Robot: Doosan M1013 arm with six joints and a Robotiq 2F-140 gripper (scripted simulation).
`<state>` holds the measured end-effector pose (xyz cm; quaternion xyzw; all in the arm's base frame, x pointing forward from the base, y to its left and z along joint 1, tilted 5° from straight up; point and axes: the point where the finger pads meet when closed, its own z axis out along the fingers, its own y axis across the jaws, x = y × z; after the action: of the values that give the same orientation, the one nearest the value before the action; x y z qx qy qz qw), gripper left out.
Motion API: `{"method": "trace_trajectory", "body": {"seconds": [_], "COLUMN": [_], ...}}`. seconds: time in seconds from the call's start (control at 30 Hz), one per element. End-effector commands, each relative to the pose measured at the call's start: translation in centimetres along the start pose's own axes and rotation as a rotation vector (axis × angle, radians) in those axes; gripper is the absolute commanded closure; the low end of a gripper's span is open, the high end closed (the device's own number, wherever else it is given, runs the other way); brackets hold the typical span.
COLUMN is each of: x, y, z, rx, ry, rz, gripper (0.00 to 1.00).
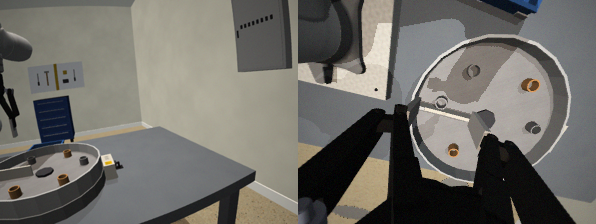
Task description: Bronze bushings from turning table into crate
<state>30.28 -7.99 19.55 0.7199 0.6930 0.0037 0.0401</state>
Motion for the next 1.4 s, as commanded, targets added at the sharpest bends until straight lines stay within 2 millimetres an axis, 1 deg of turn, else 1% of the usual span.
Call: {"method": "trace_trajectory", "body": {"seconds": [0.0, 1.37], "x": [0.0, 0.0], "y": [0.0, 0.0], "z": [0.0, 0.0], "rx": [0.0, 0.0], "ry": [0.0, 0.0], "rz": [0.0, 0.0], "gripper": [0.93, 0.91]}}
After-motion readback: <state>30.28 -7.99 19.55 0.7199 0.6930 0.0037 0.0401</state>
